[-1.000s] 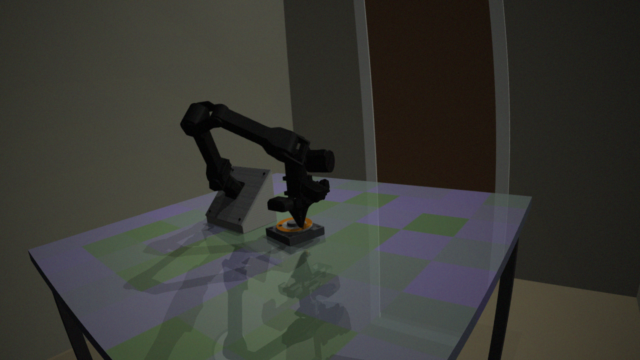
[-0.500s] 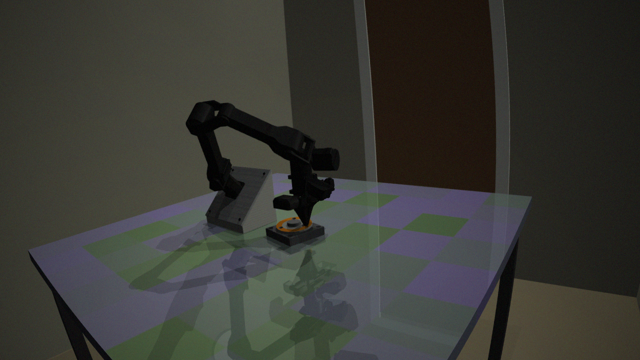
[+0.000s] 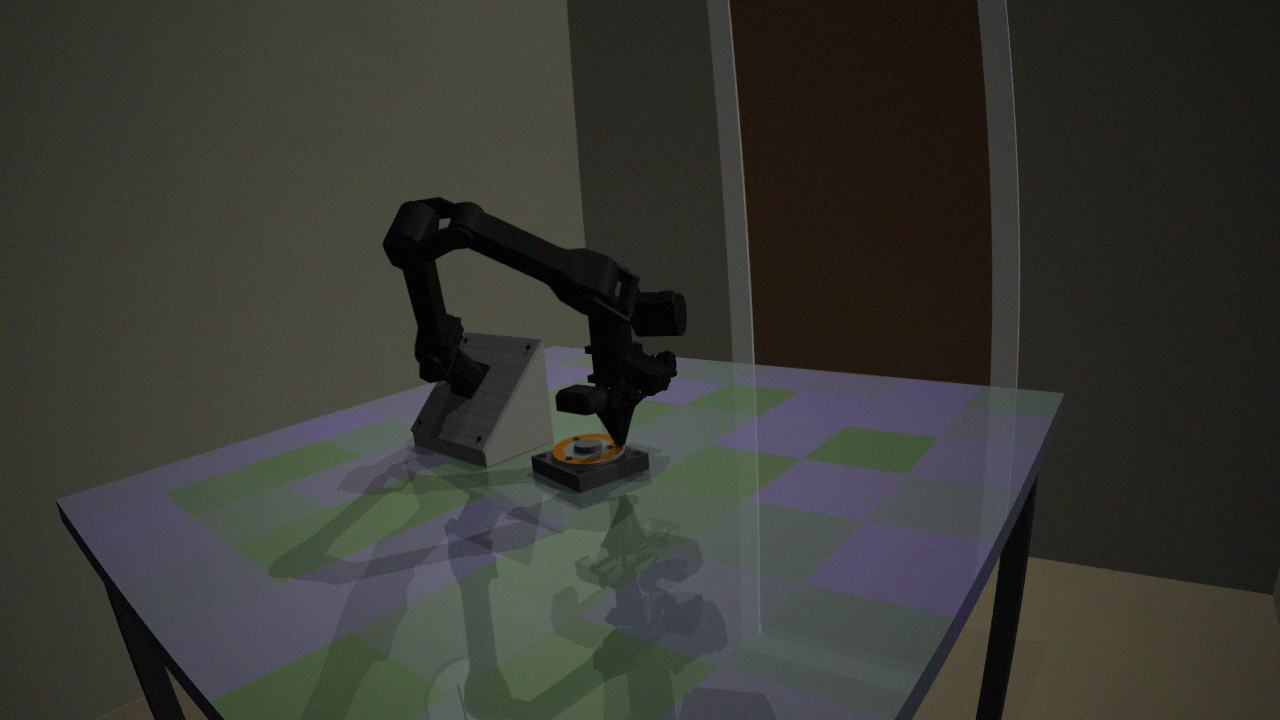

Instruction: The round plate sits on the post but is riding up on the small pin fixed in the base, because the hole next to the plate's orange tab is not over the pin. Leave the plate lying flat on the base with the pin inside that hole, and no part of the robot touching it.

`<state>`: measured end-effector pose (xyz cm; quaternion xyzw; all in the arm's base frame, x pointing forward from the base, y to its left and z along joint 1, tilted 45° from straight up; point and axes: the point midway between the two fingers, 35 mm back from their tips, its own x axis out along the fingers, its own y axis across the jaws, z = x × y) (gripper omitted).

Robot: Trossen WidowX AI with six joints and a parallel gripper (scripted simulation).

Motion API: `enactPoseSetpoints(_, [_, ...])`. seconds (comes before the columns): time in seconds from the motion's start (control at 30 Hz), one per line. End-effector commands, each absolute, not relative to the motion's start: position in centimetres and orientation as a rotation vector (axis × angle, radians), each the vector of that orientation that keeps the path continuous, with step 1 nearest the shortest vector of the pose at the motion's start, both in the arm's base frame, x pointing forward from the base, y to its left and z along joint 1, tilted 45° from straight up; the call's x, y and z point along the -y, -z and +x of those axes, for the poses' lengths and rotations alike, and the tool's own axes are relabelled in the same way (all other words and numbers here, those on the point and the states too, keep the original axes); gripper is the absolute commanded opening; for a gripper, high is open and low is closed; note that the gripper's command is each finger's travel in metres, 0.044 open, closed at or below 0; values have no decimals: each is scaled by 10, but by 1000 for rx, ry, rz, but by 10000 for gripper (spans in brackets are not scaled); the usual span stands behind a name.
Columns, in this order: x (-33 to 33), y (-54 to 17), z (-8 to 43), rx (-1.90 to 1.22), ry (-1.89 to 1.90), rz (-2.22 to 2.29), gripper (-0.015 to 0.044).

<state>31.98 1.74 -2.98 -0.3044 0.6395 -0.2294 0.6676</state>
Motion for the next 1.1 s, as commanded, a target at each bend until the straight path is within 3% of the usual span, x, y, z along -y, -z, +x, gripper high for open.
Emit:
enactPoseSetpoints(0.0, [-23, 35, 316, -1449, 515, -685, 0])
enactPoseSetpoints(0.8, [-37, 50, 294, -1450, 514, -685, 0])
enactPoseSetpoints(1.07, [-62, 23, 292, -1451, 512, -683, 0])
